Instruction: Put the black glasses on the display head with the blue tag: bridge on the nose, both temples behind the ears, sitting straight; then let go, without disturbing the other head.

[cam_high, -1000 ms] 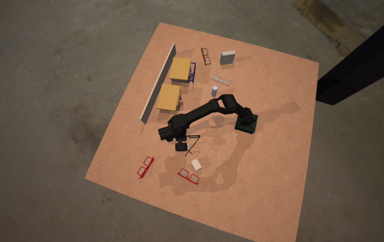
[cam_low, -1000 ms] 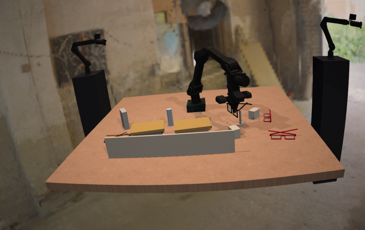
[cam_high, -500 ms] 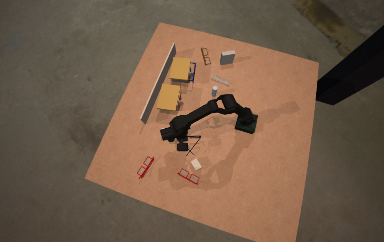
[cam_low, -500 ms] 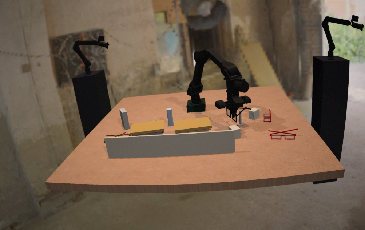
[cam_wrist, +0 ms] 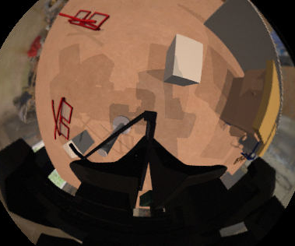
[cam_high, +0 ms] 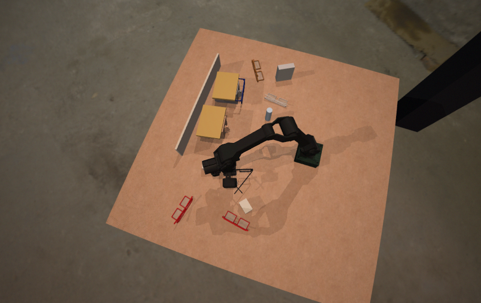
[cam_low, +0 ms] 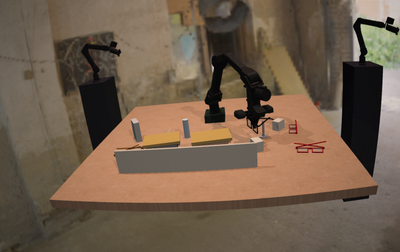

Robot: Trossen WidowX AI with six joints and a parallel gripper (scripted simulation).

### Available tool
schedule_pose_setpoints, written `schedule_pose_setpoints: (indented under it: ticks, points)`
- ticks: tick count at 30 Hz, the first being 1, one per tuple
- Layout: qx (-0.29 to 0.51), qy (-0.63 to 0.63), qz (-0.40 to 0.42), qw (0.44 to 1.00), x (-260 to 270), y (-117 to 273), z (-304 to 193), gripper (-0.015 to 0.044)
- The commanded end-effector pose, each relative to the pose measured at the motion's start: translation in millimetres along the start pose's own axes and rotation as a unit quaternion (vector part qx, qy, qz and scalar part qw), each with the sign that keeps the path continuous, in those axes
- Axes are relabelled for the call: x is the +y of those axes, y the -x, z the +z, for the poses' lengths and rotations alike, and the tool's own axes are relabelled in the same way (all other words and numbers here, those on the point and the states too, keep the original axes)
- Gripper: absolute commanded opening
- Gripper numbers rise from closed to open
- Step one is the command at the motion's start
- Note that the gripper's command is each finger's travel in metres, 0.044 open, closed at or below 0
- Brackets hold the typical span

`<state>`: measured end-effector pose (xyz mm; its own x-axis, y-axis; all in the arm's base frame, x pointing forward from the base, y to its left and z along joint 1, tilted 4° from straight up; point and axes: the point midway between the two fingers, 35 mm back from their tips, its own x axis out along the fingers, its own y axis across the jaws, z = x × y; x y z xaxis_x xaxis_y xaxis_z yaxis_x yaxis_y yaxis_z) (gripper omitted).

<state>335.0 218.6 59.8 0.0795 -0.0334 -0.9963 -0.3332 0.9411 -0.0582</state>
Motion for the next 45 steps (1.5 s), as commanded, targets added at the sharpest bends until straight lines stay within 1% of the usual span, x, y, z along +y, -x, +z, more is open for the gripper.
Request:
schedule_pose_setpoints:
  ticks: [1, 45]
  points:
    - [0.001, 0.002, -0.002, 1.000, -2.5, -0.1, -2.3, 0.0000]
    - [0.002, 0.003, -0.003, 1.000, -14.5, -0.5, -19.4, 0.0000]
